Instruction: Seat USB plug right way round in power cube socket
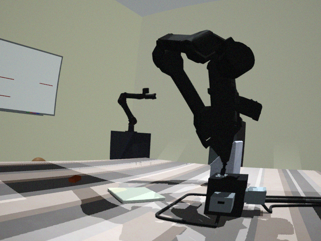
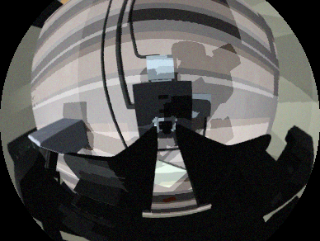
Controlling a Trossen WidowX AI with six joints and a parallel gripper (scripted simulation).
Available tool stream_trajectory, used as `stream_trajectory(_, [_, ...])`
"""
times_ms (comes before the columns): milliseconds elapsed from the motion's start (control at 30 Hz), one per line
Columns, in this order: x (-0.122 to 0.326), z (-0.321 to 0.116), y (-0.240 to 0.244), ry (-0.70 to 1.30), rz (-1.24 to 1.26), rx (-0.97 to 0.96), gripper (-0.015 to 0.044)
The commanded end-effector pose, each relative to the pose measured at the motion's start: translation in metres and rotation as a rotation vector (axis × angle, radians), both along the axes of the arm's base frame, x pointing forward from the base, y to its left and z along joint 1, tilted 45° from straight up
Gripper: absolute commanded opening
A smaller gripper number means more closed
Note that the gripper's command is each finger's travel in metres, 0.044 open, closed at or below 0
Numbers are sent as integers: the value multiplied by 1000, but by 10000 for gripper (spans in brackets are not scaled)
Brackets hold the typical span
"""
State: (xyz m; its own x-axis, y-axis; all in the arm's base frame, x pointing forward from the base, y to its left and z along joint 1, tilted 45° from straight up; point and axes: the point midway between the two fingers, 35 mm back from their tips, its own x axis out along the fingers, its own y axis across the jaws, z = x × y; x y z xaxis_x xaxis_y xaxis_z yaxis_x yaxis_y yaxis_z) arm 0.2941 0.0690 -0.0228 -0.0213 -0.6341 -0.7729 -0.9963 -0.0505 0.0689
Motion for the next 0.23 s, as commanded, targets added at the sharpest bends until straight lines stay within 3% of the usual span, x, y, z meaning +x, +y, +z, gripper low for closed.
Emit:
stream_trajectory(0, [1,3,3,-4,-3,2,95])
stream_trajectory(200, [1,7,7,-4,-3,3,95])
